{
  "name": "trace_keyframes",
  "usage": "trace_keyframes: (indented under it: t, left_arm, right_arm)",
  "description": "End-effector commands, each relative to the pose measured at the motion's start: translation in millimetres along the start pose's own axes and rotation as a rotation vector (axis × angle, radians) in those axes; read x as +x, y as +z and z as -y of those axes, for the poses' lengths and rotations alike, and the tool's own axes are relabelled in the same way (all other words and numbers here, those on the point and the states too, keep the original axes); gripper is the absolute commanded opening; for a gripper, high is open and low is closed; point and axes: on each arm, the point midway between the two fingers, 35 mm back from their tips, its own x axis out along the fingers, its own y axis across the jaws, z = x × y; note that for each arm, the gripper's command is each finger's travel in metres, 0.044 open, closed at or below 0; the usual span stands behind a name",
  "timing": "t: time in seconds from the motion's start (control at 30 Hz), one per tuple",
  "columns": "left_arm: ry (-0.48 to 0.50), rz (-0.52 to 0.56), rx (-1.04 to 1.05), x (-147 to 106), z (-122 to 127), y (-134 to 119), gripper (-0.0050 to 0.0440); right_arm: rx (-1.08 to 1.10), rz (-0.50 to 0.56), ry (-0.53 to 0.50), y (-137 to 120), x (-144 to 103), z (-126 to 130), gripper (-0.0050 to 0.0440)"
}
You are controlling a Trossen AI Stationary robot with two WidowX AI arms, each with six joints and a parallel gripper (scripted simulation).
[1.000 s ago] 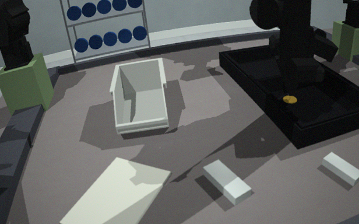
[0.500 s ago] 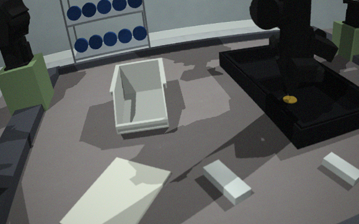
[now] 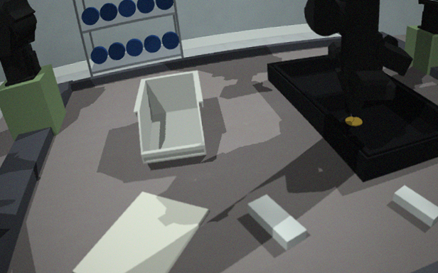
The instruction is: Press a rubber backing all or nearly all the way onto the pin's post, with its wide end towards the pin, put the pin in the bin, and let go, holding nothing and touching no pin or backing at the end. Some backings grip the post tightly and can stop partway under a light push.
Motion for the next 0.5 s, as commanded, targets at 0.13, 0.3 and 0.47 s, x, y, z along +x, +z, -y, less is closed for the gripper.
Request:
trace_keyframes:
  t: [0.13, 0.3, 0.47]
  left_arm:
    - [0.001, 0.023, 0.002, -4.7, -0.2, 6.9, 0.044]
    - [0.001, 0.023, 0.002, -4.7, -0.2, 6.9, 0.044]
    - [0.001, 0.023, 0.002, -4.7, -0.2, 6.9, 0.044]
  right_arm:
    - [0.0, -0.002, -0.002, 0.9, 1.5, 0.9, -0.005]
    - [0.001, 0.0, 0.0, 1.7, 3.7, 0.4, -0.005]
    - [0.001, 0.001, 0.0, 1.4, 5.8, -0.4, -0.005]
